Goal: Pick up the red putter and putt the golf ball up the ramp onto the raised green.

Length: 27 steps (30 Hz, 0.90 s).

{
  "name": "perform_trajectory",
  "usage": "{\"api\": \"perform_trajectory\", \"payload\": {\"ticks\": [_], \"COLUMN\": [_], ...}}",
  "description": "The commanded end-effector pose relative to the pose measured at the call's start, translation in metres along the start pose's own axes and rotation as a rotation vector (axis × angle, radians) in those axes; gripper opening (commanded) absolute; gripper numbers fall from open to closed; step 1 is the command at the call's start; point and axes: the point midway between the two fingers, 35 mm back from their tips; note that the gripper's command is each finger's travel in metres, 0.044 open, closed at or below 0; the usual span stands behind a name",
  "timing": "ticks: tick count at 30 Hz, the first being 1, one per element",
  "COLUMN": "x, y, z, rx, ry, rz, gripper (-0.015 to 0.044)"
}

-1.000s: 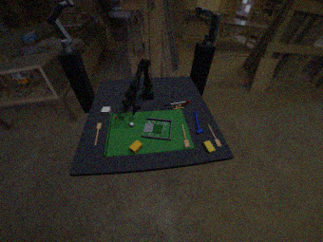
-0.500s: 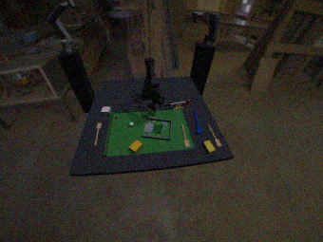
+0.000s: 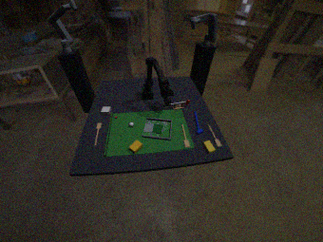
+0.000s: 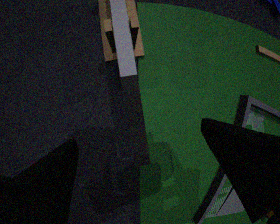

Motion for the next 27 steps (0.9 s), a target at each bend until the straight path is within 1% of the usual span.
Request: {"api": "perform_trajectory", "payload": {"ticks": [1, 3, 8, 12, 27], "x": [-0.011, -0.019, -0.024, -0.041, -0.057], "y": [-0.001, -0.003, -0.005, -0.009, -0.014], "z": [0.000, 0.001, 0.001, 0.001, 0.001], "rx": [0.012, 0.012, 0.012, 0.012, 0.012], "ry": [0.004, 0.004, 0.004, 0.004, 0.004], "rz": [-0.005, -0.005, -0.005, -0.005, -0.005], "gripper": [0.0440, 0.0440, 0.0440, 0.0440, 0.0440]}}
Point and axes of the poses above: the point midway between the two fingers, 35 mm back from their tips, its own x axis back along the fingers, its own z axis across the jaws, y = z × x, and after that the axes turned 3 degrees about x, right-handed
